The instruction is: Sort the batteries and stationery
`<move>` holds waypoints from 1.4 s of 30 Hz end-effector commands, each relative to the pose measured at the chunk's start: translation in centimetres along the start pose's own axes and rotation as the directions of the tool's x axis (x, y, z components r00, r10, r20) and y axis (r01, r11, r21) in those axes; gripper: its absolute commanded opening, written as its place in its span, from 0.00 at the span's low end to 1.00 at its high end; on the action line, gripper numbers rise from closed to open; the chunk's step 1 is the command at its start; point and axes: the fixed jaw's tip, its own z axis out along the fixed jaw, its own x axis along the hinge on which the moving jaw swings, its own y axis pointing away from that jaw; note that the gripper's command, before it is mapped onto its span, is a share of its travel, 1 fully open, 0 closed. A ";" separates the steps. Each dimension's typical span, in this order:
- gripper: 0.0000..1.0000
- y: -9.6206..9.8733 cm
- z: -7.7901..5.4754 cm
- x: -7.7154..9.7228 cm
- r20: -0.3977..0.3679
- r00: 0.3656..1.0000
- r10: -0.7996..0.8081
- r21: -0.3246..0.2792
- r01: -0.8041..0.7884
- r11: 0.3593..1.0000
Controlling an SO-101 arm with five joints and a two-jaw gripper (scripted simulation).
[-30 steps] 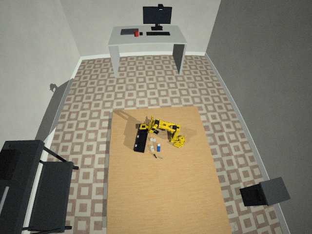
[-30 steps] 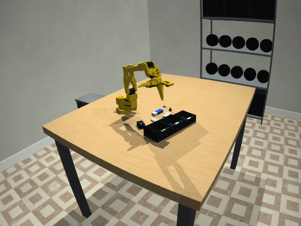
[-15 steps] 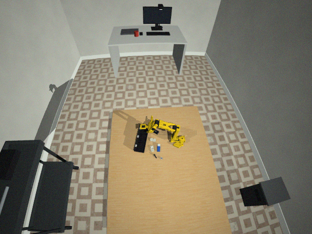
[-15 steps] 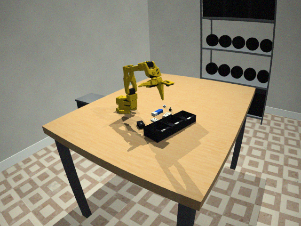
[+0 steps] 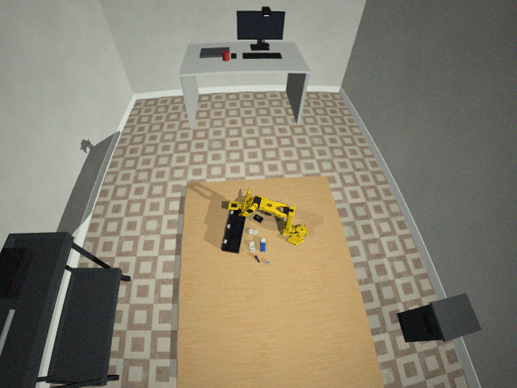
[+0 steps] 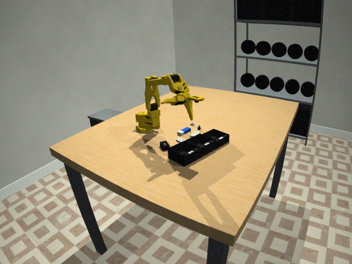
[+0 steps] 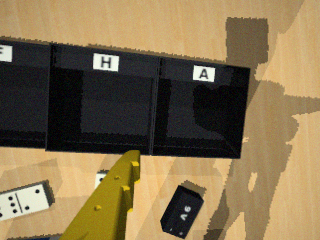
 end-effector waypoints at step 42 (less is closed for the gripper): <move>1.00 -5.5 1.4 -4.5 0.212 0.977 0.018 0.133 -0.048 0.990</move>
